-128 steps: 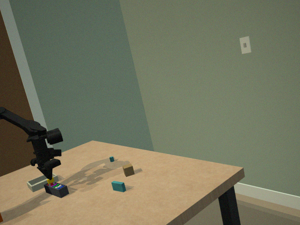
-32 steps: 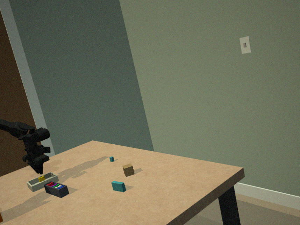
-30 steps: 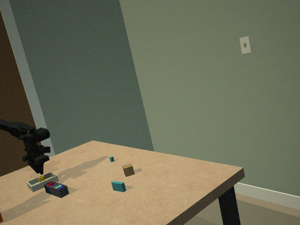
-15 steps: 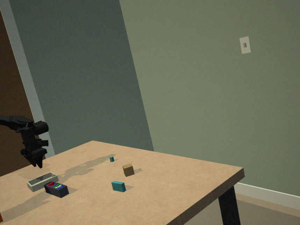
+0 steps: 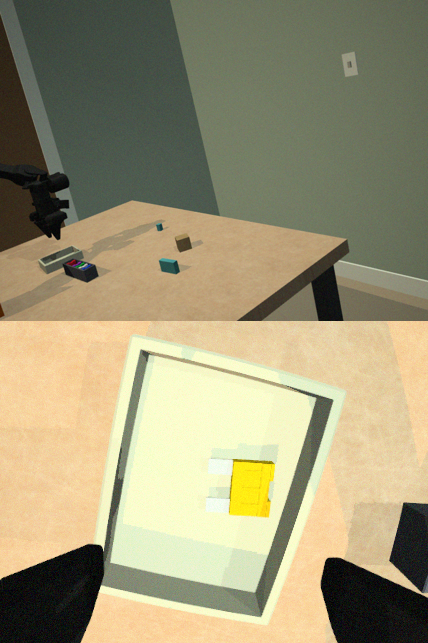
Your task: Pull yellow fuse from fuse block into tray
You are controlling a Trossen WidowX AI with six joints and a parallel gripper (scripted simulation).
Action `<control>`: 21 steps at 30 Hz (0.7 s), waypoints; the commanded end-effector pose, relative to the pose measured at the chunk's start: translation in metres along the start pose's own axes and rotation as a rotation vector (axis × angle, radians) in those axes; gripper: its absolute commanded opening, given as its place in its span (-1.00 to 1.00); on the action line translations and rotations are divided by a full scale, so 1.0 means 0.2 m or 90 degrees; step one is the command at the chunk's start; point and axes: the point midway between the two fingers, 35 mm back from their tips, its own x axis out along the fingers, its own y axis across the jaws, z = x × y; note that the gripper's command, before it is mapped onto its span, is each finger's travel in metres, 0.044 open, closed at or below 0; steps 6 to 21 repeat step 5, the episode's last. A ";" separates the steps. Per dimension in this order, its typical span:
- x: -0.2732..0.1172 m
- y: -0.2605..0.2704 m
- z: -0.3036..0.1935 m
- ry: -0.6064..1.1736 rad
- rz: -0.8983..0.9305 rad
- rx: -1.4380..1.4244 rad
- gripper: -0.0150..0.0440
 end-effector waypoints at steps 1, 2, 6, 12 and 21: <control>0.00 0.00 0.00 0.000 0.000 0.000 0.63; 0.00 0.00 0.00 0.000 0.000 0.000 0.63; 0.00 0.00 0.00 0.000 0.000 0.000 0.63; 0.00 0.00 0.00 0.000 0.000 0.000 0.63; 0.00 0.00 0.00 0.000 0.000 0.000 0.63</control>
